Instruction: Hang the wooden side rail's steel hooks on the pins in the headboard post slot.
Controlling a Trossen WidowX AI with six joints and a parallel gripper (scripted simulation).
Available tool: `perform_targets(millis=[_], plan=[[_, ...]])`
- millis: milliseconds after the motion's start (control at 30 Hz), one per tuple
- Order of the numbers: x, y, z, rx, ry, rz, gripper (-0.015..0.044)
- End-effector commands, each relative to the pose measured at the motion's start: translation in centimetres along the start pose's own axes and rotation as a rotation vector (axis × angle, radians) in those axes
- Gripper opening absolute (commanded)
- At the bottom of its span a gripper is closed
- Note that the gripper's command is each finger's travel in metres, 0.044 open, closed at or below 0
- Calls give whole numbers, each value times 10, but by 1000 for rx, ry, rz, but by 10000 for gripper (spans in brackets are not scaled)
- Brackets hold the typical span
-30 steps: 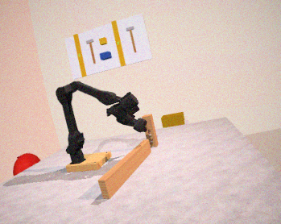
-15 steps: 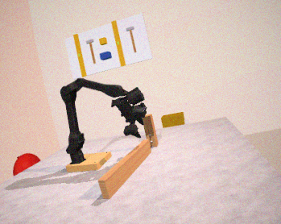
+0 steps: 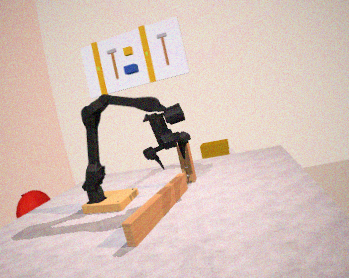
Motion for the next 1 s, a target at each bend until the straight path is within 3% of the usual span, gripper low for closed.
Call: perform_targets(millis=[0, 200, 533, 700, 967], plan=[[0, 8, 8, -92, -114, -405, 440], [1, 11, 14, -129, -215, -681, 440], [1, 11, 13, -129, -215, -681, 440], [6, 5, -18, -129, -215, -680, 440], [8, 2, -33, -129, -215, -680, 440]])
Point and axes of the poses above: the point midway between the two fingers, 35 mm back from their tips, its own z axis back along the fingers, its own y axis across the jaws, x = y × z, the point moved 9 cm from there along z, back along the fingers, and after that the axes turned 3 degrees about -z, right-handed, at the moved point
